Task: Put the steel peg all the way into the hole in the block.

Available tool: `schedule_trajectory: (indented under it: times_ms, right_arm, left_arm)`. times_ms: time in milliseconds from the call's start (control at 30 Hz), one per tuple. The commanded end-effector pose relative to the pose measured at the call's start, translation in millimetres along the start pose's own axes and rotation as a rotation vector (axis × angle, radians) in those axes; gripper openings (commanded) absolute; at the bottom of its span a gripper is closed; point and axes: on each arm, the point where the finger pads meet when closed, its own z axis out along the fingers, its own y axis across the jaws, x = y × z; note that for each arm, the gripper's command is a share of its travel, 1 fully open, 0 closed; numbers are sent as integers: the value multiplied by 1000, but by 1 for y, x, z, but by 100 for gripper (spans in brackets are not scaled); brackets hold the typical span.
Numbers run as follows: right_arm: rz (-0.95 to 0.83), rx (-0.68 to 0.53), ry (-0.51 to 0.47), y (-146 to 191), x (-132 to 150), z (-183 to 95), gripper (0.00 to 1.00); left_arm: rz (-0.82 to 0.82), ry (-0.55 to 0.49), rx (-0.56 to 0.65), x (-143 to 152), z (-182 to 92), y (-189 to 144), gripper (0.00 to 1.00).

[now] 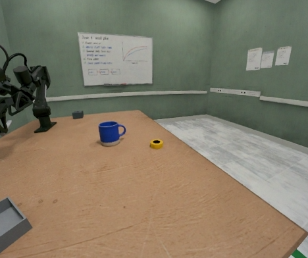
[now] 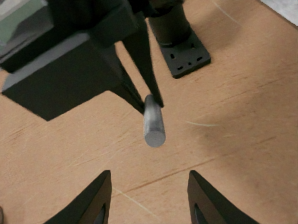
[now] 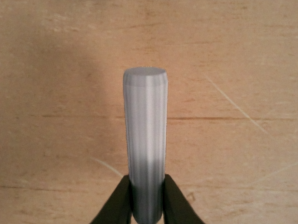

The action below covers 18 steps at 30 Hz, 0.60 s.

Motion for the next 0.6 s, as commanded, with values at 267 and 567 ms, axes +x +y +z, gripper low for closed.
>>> schedule_trajectory:
  times_ms: [267, 567]
  right_arm:
    - [-19, 24, -54, -2, -12, -7, 0]
    - [-19, 24, -54, -2, -12, -7, 0]
  left_arm:
    - [29, -14, -20, -8, -9, 2, 43]
    - [28, -14, -20, -8, -9, 2, 43]
